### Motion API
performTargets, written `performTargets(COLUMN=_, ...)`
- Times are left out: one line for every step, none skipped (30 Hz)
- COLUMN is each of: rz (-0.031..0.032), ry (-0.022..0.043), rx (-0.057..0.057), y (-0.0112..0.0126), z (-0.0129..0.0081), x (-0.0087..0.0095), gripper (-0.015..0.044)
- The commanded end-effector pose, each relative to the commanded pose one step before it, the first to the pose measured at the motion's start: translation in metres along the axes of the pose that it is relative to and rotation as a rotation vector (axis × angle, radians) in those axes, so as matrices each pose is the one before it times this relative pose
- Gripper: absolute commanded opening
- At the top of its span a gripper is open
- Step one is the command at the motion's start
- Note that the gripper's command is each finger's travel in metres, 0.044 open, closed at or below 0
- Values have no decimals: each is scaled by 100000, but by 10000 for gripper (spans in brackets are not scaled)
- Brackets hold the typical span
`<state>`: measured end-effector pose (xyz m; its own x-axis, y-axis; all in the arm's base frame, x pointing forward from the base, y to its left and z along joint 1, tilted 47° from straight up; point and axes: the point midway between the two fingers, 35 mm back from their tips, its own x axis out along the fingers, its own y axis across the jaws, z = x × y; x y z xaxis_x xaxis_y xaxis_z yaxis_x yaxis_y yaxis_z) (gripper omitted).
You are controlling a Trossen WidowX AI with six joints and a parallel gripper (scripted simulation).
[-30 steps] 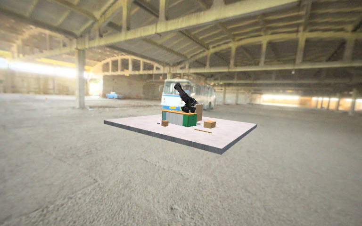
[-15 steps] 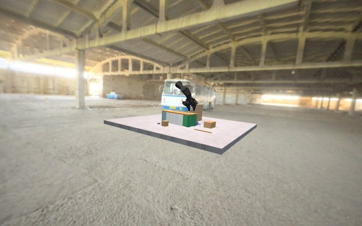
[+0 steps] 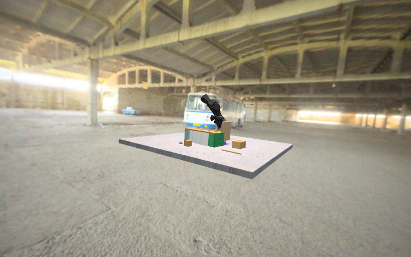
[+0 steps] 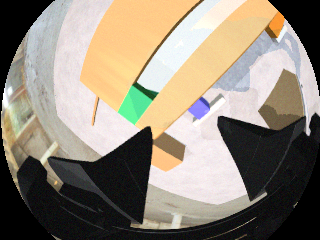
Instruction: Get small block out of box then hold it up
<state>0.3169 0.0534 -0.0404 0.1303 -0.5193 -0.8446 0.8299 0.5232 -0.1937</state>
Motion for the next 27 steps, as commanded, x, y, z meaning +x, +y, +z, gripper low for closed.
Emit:
performTargets(rz=-4316, ry=-5813, rx=-64961, y=-174, z=-1142, x=388, gripper=285)
performTargets(rz=-766, ry=-763, rx=-10902, y=101, z=-148, x=-18, gripper=285)
performTargets(rz=-835, ry=-695, rx=-10901, y=115, z=-136, x=-21, gripper=285)
performTargets(rz=-899, ry=-621, rx=-10900, y=128, z=-122, x=-24, gripper=285)
performTargets(rz=-956, ry=-540, rx=-10899, y=138, z=-107, x=-27, gripper=285)
performTargets(rz=-1013, ry=-454, rx=-10895, y=147, z=-89, x=-28, gripper=285)
performTargets(rz=-1109, ry=-348, rx=-10864, y=149, z=-59, x=-16, gripper=285)
performTargets(rz=-1142, ry=-249, rx=-10869, y=153, z=-43, x=-19, gripper=285)
performTargets(rz=-1164, ry=-152, rx=-9866, y=155, z=-26, x=-22, gripper=285)
performTargets(rz=-1057, ry=-64, rx=-7363, y=140, z=-9, x=-23, gripper=285)
performTargets(rz=-774, ry=-2, rx=-7067, y=101, z=1, x=-18, gripper=285)
performTargets(rz=-771, ry=43, rx=-7110, y=100, z=7, x=-20, gripper=285)
performTargets(rz=-775, ry=90, rx=-7082, y=99, z=14, x=-21, gripper=285)
performTargets(rz=-767, ry=135, rx=-7087, y=97, z=21, x=-22, gripper=285)
performTargets(rz=-761, ry=181, rx=-7124, y=94, z=28, x=-24, gripper=285)
performTargets(rz=-756, ry=228, rx=-7070, y=92, z=34, x=-25, gripper=285)
performTargets(rz=-1086, ry=397, rx=-7392, y=130, z=59, x=-39, gripper=285)
performTargets(rz=-711, ry=308, rx=-7087, y=83, z=45, x=-28, gripper=285)
performTargets(rz=-697, ry=352, rx=-7045, y=79, z=51, x=-29, gripper=285)
performTargets(rz=-672, ry=391, rx=-7033, y=74, z=55, x=-30, gripper=285)
performTargets(rz=-649, ry=431, rx=-7100, y=70, z=60, x=-31, gripper=285)
performTargets(rz=-631, ry=476, rx=-7110, y=65, z=65, x=-33, gripper=285)
performTargets(rz=-604, ry=515, rx=-7072, y=60, z=69, x=-34, gripper=285)
performTargets(rz=-570, ry=549, rx=-7100, y=55, z=72, x=-35, gripper=285)
performTargets(rz=-541, ry=587, rx=-7112, y=49, z=75, x=-36, gripper=285)
performTargets(rz=-507, ry=621, rx=-7063, y=43, z=78, x=-38, gripper=285)
performTargets(rz=-696, ry=963, rx=-7368, y=55, z=118, x=-57, gripper=285)
